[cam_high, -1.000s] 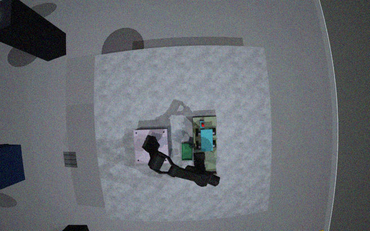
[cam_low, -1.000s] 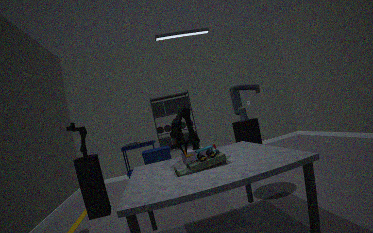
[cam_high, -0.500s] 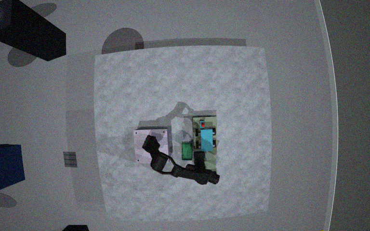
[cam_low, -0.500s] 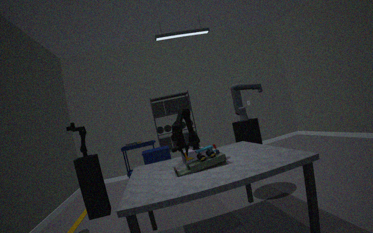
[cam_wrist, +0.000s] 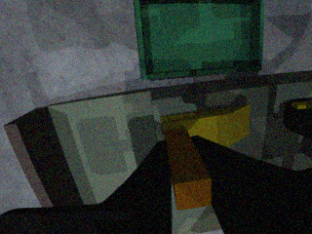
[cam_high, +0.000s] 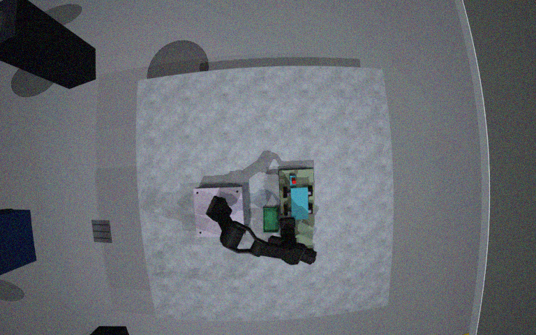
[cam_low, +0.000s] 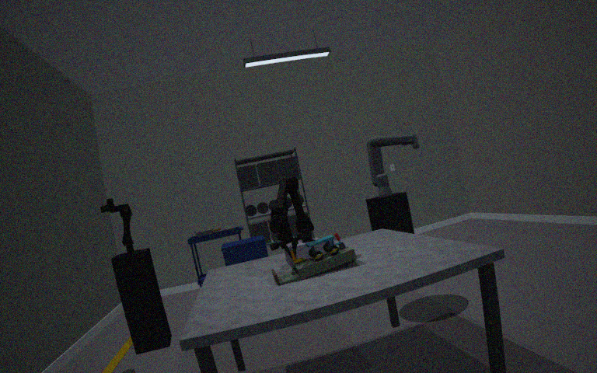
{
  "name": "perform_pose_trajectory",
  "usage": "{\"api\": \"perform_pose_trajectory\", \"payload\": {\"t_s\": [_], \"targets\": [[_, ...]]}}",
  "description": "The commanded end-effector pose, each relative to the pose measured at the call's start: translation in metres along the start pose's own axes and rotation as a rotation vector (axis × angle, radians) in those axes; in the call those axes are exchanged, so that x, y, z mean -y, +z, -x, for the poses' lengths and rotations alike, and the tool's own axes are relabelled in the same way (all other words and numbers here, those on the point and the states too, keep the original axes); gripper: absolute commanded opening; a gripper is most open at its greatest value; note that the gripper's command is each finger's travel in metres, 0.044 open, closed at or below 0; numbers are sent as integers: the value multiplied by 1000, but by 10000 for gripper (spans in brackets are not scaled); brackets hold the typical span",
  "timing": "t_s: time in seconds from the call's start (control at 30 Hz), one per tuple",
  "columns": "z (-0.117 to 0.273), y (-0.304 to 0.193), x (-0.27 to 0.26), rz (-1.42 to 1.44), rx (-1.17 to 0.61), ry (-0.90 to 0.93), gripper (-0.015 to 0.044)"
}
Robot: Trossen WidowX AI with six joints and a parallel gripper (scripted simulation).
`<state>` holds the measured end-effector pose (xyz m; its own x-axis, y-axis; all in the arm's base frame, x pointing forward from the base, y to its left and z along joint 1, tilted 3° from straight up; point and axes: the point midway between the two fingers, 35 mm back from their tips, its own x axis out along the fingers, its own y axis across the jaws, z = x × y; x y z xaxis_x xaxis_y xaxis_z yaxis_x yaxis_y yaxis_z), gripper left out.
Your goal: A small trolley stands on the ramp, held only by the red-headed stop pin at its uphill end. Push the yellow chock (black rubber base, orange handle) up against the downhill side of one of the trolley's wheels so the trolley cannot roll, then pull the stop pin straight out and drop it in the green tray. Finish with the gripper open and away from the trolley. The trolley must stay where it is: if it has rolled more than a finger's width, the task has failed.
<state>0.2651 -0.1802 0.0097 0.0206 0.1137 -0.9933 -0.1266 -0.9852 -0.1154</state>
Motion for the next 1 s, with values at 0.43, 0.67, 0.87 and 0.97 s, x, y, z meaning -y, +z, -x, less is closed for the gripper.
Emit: {"api": "perform_pose_trajectory", "payload": {"t_s": [0.43,0.67,0.87,0.97], "targets": [[-2,-1,13,-7,7,-10,0],[-2,-2,19,-7,7,-11,0],[-3,-2,24,-7,7,-12,0],[-3,-3,27,-7,7,-12,0]]}}
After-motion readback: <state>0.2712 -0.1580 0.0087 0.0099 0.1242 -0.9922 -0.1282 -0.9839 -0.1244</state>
